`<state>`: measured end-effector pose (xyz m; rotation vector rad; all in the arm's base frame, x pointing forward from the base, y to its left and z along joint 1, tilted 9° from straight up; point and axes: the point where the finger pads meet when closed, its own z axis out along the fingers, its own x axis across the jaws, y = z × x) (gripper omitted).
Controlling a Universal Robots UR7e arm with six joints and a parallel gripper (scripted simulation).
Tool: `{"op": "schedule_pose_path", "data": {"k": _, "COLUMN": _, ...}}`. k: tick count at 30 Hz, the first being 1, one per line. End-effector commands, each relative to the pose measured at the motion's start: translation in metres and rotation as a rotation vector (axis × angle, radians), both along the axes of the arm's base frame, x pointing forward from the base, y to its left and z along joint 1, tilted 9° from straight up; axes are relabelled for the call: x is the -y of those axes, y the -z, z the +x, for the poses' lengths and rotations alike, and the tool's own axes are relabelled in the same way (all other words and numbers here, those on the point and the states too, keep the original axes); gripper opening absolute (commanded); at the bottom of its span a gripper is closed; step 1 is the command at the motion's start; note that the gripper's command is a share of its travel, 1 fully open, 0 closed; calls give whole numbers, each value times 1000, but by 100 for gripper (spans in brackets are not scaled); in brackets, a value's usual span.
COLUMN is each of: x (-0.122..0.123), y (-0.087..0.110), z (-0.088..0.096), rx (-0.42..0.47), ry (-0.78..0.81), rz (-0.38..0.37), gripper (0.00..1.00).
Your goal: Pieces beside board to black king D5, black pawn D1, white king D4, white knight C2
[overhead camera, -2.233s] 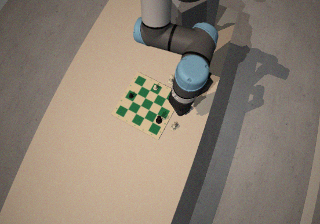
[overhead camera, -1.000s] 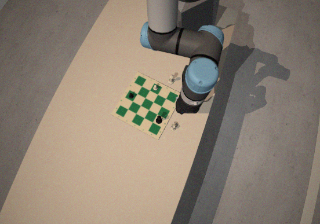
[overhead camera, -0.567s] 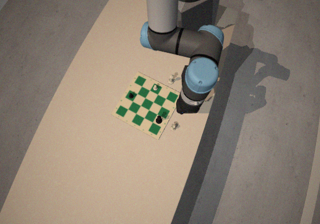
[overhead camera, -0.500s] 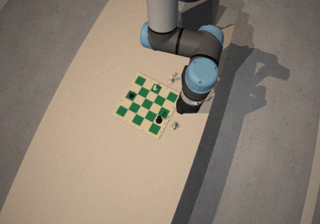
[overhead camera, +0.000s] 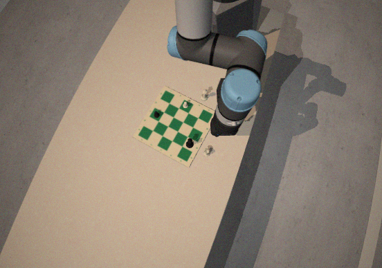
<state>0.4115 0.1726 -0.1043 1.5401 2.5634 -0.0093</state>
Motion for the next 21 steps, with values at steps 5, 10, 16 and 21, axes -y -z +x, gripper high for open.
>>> {"op": "schedule_pose_path", "data": {"k": 5, "x": 1, "y": 1, "z": -1, "rx": -2, "ry": 1, "rz": 0, "gripper": 68}}
{"op": "schedule_pose_path", "data": {"k": 10, "x": 1, "y": 1, "z": -1, "rx": -2, "ry": 1, "rz": 0, "gripper": 68}}
{"op": "schedule_pose_path", "data": {"k": 16, "x": 1, "y": 3, "z": -1, "rx": -2, "ry": 1, "rz": 0, "gripper": 68}}
{"op": "schedule_pose_path", "data": {"k": 21, "x": 1, "y": 6, "z": 0, "rx": -1, "ry": 1, "rz": 0, "gripper": 68}}
